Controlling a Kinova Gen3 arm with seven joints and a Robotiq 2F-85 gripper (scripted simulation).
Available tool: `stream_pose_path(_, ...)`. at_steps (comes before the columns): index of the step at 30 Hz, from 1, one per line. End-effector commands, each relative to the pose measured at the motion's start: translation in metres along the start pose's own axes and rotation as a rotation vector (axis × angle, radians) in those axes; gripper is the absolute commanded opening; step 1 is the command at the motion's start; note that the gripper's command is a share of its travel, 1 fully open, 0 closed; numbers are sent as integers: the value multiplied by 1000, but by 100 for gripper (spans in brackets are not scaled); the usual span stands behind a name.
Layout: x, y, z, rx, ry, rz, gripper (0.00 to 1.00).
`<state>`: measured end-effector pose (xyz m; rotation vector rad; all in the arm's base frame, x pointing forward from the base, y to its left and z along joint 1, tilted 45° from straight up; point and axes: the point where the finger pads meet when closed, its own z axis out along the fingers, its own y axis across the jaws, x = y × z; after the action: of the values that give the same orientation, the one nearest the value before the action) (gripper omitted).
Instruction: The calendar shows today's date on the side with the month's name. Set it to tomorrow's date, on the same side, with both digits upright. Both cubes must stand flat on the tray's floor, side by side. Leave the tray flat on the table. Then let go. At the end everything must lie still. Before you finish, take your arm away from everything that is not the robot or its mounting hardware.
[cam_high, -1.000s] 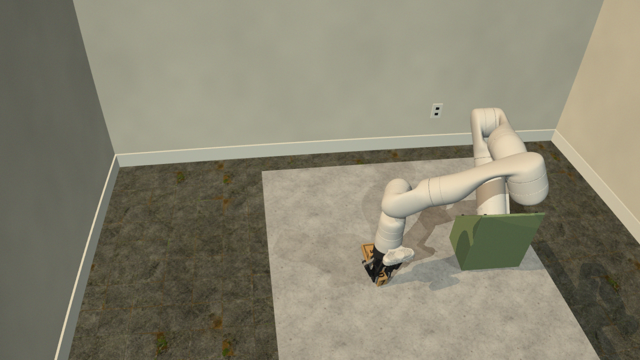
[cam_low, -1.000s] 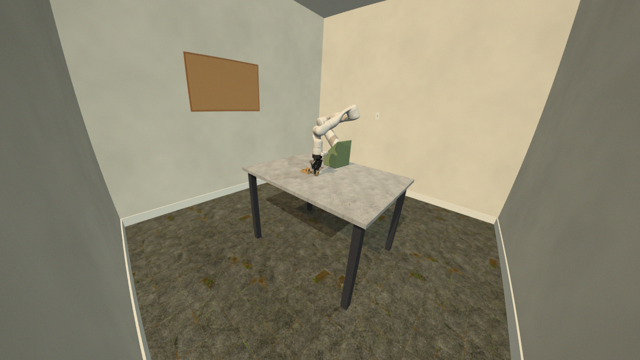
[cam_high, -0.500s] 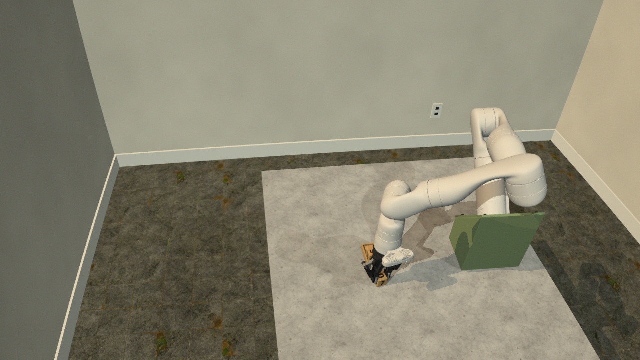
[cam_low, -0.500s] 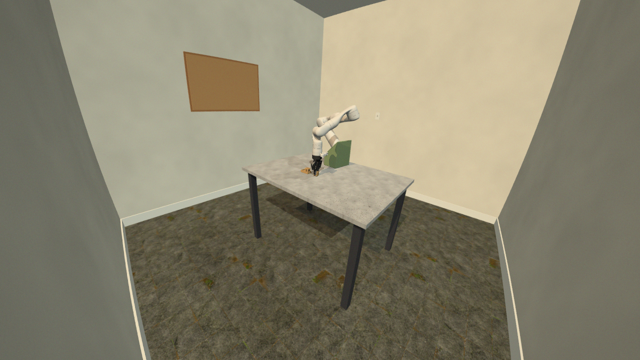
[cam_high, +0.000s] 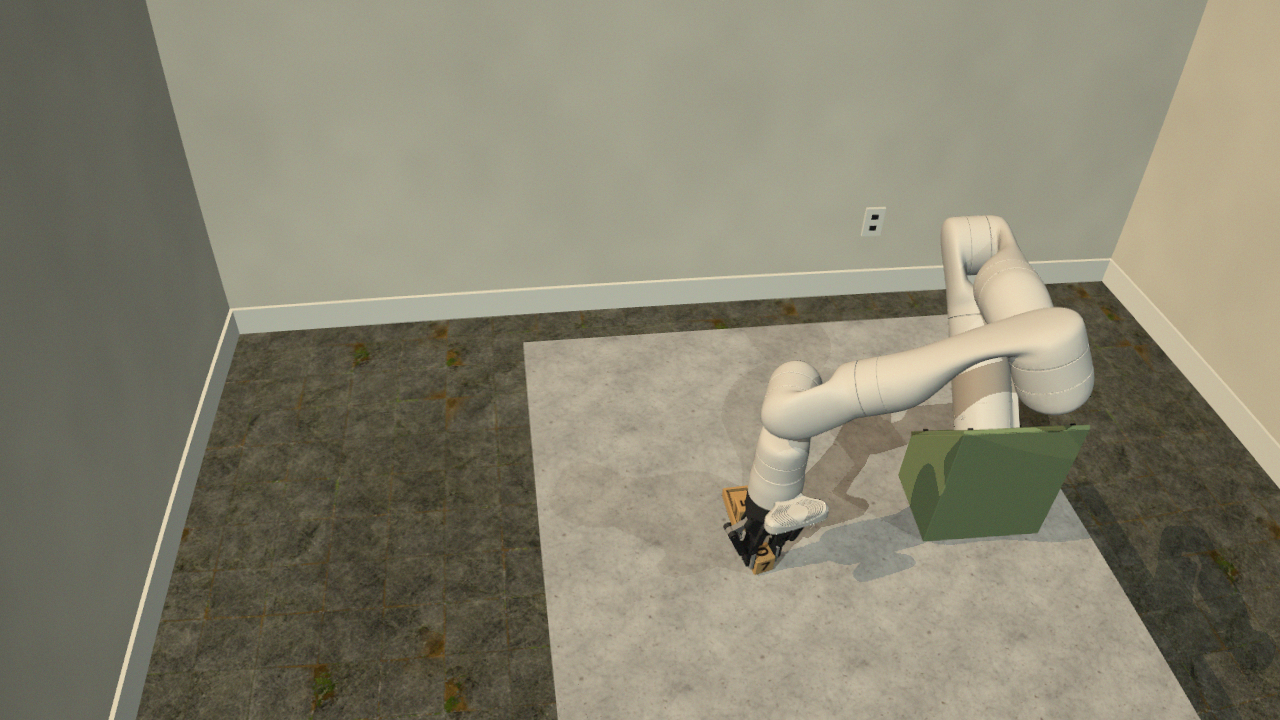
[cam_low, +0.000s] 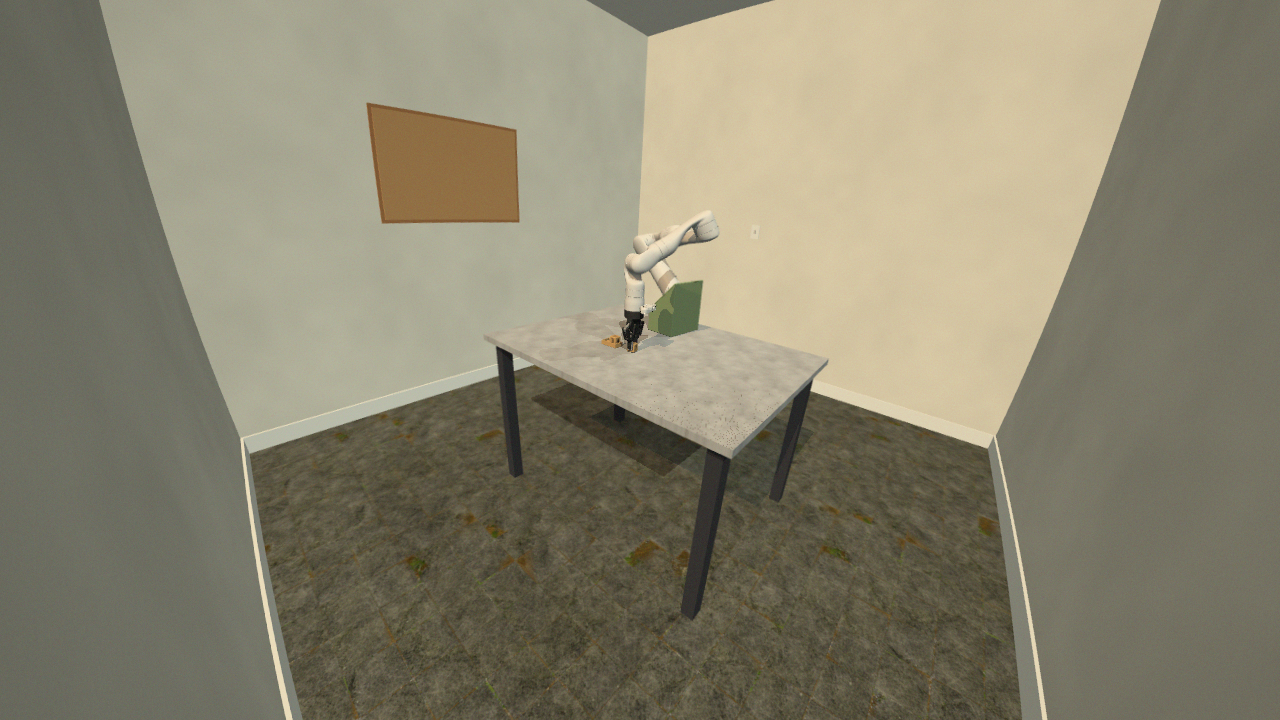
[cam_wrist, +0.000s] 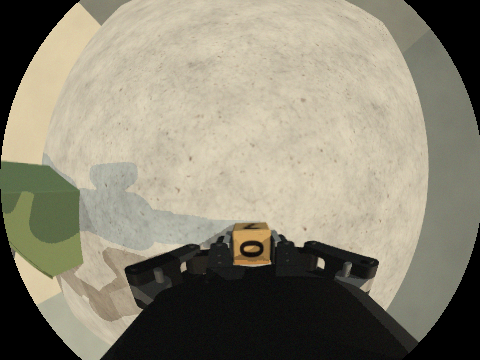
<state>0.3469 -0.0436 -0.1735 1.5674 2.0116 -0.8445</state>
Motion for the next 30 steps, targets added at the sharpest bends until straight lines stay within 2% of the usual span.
stream_pose_path(1, 0, 1, -1, -2, 1, 0, 28)
stream_pose_path(30, 0, 1, 2, -2, 1, 0, 28)
